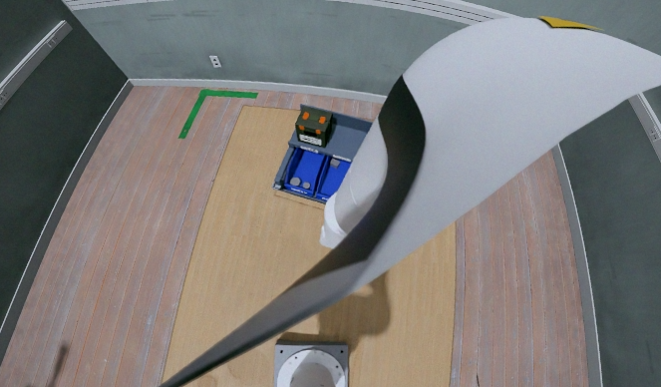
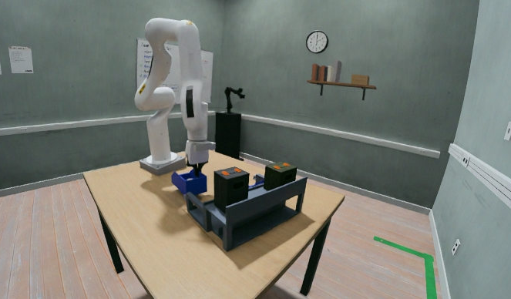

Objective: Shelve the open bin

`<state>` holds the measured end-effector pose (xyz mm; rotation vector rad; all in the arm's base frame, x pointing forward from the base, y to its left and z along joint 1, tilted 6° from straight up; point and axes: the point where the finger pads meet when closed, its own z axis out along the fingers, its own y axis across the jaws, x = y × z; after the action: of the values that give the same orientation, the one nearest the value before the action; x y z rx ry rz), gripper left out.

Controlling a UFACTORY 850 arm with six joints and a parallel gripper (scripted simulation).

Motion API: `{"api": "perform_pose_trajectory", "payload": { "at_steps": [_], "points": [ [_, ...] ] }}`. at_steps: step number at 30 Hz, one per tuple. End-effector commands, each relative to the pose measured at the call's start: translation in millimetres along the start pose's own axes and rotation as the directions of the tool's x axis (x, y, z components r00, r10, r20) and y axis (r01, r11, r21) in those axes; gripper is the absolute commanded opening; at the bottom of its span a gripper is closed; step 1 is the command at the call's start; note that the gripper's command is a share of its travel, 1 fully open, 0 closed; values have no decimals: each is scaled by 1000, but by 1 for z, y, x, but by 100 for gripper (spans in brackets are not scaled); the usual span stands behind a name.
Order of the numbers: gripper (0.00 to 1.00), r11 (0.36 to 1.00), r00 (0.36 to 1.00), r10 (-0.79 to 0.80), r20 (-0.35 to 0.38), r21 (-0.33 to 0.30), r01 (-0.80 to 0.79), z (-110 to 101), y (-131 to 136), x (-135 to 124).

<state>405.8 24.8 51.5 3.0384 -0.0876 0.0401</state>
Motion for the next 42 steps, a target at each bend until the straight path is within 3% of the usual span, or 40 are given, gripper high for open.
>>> {"api": "perform_pose_trajectory", "payload": {
  "at_steps": [1,23,28,42],
  "points": [
    [0,1000,1000,0,-2,0,0,0,0,1],
    [0,1000,1000,0,-2,0,0,-1,-3,1],
    [0,1000,1000,0,-2,0,0,-1,-3,16],
    [0,1000,1000,0,-2,0,0,-1,-4,24]
  ]
}}
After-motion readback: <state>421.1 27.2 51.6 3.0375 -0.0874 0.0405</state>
